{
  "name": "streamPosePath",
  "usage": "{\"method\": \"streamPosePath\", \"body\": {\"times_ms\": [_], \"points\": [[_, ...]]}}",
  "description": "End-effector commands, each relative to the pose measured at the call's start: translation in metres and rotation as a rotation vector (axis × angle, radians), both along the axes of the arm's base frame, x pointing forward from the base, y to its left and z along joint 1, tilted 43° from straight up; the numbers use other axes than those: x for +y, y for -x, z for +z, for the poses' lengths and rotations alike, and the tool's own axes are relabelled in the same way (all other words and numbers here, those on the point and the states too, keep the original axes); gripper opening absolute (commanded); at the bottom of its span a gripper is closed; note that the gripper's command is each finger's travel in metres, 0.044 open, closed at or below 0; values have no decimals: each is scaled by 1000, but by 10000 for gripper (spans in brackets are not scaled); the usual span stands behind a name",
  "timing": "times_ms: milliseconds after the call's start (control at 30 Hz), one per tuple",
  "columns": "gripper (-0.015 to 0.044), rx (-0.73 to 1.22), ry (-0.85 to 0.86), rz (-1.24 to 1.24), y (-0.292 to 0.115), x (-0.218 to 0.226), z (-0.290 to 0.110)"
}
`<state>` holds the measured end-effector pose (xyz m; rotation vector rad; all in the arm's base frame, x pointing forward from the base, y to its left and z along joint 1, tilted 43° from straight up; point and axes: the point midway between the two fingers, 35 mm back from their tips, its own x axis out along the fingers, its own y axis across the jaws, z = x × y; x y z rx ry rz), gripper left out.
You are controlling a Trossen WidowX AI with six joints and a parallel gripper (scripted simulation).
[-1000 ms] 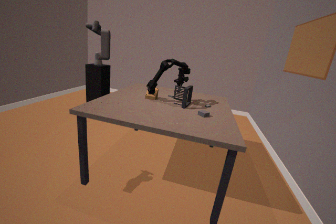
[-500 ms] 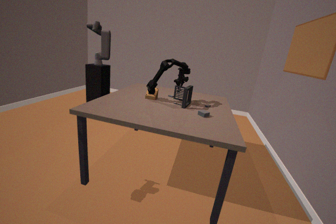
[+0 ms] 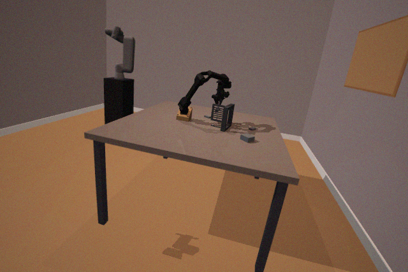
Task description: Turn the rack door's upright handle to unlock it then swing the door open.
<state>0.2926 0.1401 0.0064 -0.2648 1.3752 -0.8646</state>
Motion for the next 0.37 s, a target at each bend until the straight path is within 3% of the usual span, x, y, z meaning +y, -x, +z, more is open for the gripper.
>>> {"method": "streamPosePath", "body": {"times_ms": [0,333], "points": [[283,-5,-10,4,-1,8,5],[283,-3,-13,12,-1,17,15]]}}
